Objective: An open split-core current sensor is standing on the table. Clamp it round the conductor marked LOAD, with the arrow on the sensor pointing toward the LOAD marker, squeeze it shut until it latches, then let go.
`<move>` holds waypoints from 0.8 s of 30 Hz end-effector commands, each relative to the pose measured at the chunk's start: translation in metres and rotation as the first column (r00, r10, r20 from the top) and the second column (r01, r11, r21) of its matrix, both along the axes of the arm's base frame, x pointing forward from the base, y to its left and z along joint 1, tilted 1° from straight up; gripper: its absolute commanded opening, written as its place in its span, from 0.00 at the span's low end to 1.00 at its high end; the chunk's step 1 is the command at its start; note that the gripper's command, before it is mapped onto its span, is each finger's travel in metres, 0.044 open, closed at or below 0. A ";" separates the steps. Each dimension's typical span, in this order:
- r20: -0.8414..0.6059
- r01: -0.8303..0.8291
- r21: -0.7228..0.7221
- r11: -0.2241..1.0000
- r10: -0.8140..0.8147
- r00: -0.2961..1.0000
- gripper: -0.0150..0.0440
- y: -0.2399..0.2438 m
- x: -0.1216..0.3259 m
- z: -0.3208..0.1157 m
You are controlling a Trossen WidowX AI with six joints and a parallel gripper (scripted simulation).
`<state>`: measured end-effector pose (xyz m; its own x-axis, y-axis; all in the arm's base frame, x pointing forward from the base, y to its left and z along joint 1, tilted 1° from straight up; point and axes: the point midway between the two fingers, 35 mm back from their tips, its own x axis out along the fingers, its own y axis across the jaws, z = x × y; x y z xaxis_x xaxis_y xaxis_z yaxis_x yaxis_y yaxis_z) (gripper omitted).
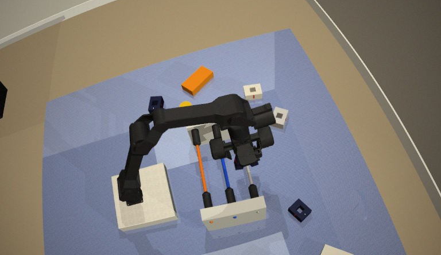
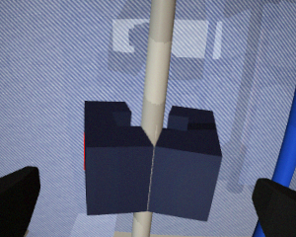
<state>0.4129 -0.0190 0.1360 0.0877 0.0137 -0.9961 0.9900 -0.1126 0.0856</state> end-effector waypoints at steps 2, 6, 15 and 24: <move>0.001 0.000 -0.003 1.000 0.000 1.000 1.00 0.000 0.000 0.000; -0.024 -0.004 0.003 1.000 0.004 1.000 1.00 0.002 0.003 -0.031; -0.026 -0.004 0.003 1.000 0.004 1.000 1.00 0.002 0.003 -0.037; -0.026 -0.004 0.003 1.000 0.004 1.000 1.00 0.002 0.004 -0.050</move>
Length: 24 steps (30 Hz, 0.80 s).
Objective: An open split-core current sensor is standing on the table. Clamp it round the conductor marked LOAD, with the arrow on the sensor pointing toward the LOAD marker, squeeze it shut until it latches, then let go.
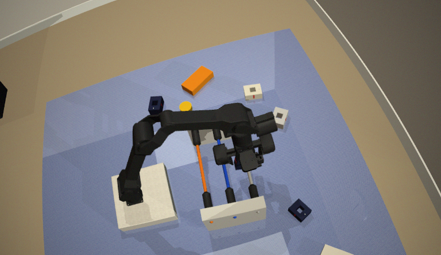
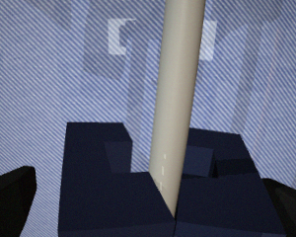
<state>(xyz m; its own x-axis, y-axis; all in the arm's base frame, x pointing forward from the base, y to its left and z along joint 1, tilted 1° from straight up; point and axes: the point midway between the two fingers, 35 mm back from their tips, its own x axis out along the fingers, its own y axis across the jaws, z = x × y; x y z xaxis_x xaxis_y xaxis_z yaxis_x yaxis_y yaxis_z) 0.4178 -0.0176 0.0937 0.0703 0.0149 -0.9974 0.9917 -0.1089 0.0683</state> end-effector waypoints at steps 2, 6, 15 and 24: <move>-0.009 0.000 0.002 1.000 0.000 1.000 1.00 0.001 -0.001 -0.011; -0.009 0.000 0.002 1.000 0.000 1.000 1.00 0.001 -0.001 -0.018; -0.003 -0.001 0.000 1.000 0.001 1.000 0.97 0.000 0.000 -0.018; -0.003 -0.001 0.000 1.000 0.001 1.000 0.86 0.000 0.000 -0.018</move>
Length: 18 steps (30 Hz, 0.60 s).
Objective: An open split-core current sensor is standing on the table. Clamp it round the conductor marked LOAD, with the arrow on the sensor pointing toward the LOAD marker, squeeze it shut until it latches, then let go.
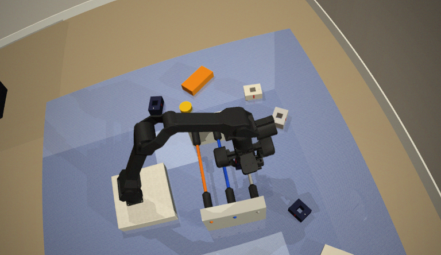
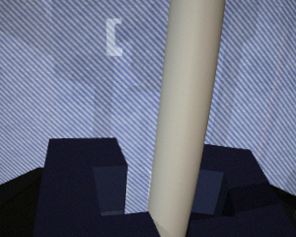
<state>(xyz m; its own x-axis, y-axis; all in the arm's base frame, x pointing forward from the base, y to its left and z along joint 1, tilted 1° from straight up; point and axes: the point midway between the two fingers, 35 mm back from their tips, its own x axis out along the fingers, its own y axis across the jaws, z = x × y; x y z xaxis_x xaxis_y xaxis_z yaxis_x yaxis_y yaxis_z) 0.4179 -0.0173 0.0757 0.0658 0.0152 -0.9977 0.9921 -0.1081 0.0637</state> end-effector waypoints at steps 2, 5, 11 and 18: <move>0.001 0.000 0.000 1.000 0.000 1.000 0.84 0.000 0.000 0.000; 0.001 0.000 0.000 1.000 0.000 1.000 0.81 0.000 0.000 0.000; 0.001 0.000 0.000 1.000 0.000 1.000 0.74 0.000 0.000 0.000; 0.001 0.000 0.000 1.000 0.000 1.000 0.43 0.000 0.000 0.000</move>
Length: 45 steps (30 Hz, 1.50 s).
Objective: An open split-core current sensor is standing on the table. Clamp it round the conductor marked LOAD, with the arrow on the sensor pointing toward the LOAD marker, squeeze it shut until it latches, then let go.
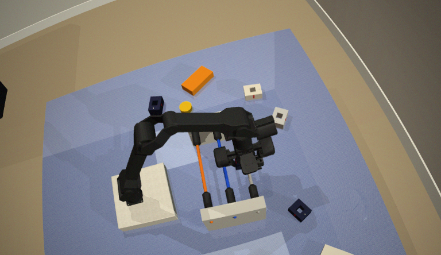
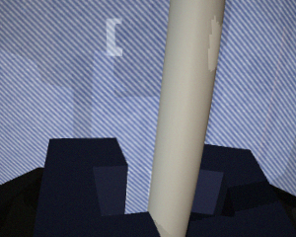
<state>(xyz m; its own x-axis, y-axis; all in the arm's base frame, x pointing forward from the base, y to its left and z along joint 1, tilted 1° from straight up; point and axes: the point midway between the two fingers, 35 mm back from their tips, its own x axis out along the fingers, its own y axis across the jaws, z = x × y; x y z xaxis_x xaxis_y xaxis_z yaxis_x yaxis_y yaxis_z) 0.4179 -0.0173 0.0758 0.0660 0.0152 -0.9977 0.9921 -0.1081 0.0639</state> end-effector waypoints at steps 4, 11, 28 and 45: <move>0.001 0.000 0.000 1.000 0.000 1.000 0.25 0.000 0.000 0.000; 0.001 0.000 0.000 1.000 0.000 1.000 0.25 0.000 0.000 0.000; 0.001 0.000 0.000 1.000 0.000 1.000 0.25 0.000 0.000 0.000; 0.001 0.000 0.000 1.000 0.000 1.000 0.25 0.000 0.000 0.000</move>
<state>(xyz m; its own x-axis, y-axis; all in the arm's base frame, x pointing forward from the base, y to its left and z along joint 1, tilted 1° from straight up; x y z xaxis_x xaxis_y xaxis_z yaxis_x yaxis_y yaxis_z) 0.4180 -0.0173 0.0758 0.0661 0.0152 -0.9977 0.9921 -0.1081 0.0640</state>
